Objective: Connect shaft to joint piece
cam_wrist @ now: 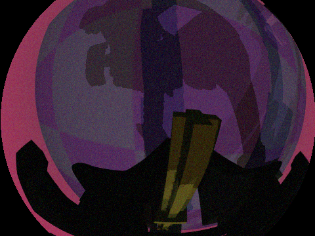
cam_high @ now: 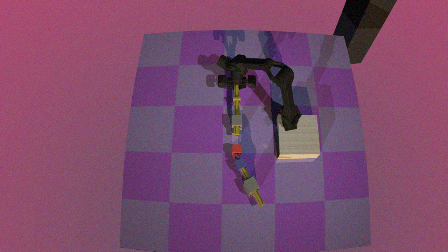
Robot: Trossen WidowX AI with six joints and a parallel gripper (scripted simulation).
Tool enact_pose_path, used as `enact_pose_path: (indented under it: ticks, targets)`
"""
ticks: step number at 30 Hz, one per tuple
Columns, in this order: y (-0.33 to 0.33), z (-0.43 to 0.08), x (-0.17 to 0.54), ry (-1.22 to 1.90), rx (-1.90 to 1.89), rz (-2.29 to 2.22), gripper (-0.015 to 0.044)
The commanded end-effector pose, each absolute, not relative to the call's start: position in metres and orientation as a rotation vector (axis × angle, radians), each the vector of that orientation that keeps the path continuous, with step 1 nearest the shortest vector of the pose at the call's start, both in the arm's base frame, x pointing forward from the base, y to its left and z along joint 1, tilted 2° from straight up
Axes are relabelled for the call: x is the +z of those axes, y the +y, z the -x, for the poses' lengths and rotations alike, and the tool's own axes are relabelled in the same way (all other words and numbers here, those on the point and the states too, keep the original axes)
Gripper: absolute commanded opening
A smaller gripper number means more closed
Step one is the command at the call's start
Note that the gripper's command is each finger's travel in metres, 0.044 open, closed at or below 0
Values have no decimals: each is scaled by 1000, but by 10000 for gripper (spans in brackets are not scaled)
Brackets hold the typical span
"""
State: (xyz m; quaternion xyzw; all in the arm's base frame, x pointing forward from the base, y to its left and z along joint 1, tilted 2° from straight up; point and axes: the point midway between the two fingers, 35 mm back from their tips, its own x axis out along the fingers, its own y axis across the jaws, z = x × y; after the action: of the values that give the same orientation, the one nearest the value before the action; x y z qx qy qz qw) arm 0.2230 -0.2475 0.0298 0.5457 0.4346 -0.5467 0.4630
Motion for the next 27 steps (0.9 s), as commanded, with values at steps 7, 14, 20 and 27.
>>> enact_pose_path:
  ticks: [7,14,20,27]
  targets:
    - [-248,-223,30,1068,-1344,-1342,67]
    - [-248,-223,30,1068,-1344,-1341,67]
    - [-248,-223,30,1068,-1344,-1341,67]
    - [-248,-223,30,1068,-1344,-1341,34]
